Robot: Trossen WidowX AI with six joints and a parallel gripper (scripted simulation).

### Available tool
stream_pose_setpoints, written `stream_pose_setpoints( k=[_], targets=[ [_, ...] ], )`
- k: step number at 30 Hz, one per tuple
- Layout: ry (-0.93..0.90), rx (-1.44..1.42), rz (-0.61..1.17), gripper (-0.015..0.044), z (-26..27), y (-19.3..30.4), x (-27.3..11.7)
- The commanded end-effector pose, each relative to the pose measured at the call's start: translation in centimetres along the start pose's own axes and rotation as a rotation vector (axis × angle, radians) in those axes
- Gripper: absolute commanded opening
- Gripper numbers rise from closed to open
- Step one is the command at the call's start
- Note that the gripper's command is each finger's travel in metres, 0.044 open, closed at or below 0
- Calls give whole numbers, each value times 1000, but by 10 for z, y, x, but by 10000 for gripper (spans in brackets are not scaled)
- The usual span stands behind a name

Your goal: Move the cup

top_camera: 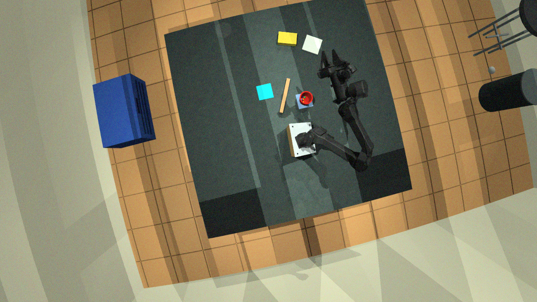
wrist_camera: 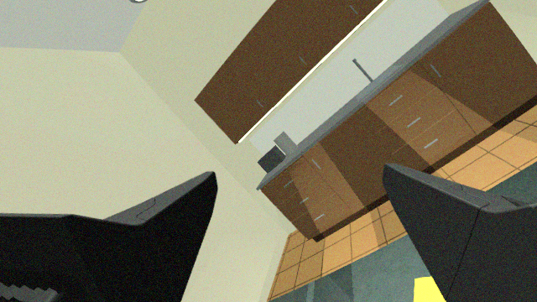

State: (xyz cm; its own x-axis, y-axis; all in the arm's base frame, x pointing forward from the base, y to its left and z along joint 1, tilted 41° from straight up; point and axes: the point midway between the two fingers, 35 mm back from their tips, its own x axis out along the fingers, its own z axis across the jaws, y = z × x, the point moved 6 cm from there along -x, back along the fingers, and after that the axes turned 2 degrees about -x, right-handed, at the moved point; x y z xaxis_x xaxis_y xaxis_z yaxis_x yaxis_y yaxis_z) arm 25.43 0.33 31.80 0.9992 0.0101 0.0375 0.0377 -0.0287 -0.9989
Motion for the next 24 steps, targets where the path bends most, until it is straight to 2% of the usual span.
stream_pose_setpoints(
  k=[1, 5, 10, 15, 19, 20, 24],
  targets=[
    [9, -12, 20, 374, -1, 4, 2],
    [131, -251, 399, 269, -21, 73, 17],
    [157, -530, 827, 148, -41, 141, 9],
    [27, -871, 1358, 148, -62, 202, -26],
    [-247, -1139, 1791, 148, -76, 232, -65],
    [-312, -1182, 1862, 148, -78, 235, -72],
    [-353, -1207, 1904, 148, -78, 240, -69]
  ],
)
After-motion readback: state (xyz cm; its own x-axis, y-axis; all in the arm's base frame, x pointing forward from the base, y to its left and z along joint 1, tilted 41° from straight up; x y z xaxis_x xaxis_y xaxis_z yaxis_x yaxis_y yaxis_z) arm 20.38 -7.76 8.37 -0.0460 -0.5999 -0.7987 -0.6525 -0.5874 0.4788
